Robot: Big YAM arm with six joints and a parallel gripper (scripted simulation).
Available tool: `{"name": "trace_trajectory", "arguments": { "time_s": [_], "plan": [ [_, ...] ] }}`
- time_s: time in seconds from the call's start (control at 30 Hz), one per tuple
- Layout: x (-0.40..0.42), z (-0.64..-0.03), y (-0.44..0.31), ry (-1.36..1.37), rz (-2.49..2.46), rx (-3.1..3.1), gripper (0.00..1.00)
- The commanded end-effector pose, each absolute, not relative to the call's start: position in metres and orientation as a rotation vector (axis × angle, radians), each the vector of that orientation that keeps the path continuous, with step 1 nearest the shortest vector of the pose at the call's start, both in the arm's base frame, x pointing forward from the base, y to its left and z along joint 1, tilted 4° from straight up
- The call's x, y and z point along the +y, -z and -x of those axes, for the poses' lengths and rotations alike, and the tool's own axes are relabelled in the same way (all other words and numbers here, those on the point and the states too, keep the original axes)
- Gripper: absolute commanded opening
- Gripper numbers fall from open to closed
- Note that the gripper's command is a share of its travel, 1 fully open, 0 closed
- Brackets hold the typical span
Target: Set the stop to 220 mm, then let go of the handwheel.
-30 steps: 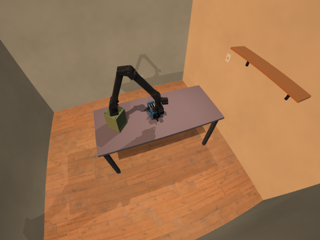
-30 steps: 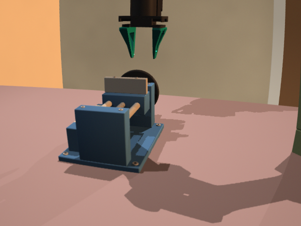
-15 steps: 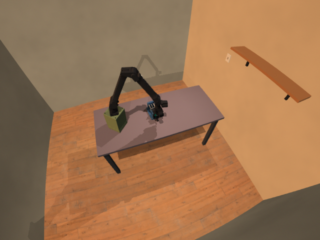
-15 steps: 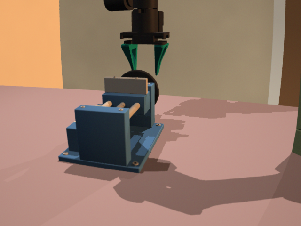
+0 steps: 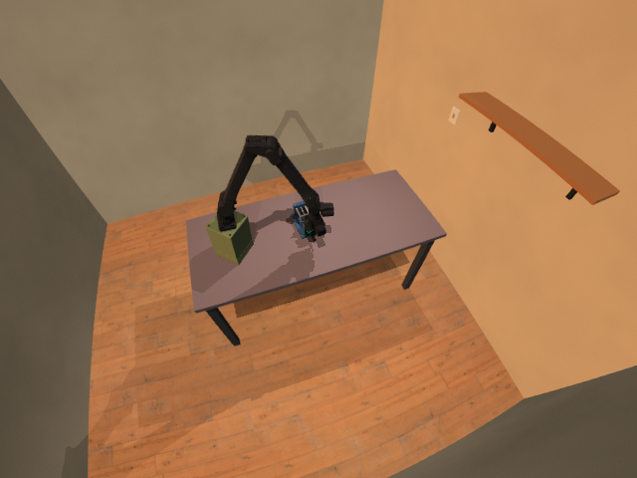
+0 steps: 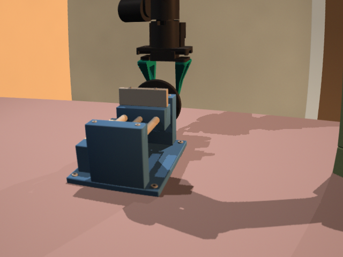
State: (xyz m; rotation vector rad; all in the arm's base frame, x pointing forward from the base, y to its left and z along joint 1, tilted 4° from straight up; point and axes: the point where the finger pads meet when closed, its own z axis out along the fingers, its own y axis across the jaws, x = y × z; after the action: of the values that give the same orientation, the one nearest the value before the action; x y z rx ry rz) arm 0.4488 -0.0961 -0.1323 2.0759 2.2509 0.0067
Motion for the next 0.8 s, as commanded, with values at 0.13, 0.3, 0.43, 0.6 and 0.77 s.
{"name": "trace_trajectory", "arguments": {
  "time_s": [0.13,0.3,0.43,0.6,0.77],
  "plan": [
    [-0.106,-0.465,0.150,-0.028,-2.055,2.231,0.53],
    [-0.106,-0.465,0.167,-0.027,-2.055,2.234,0.53],
    [-0.105,-0.458,0.179,-0.016,-2.066,2.241,0.53],
    [-0.106,-0.463,0.182,-0.022,-2.059,2.238,0.53],
    [-0.106,-0.467,0.171,-0.038,-2.048,2.224,0.53]
  ]
}}
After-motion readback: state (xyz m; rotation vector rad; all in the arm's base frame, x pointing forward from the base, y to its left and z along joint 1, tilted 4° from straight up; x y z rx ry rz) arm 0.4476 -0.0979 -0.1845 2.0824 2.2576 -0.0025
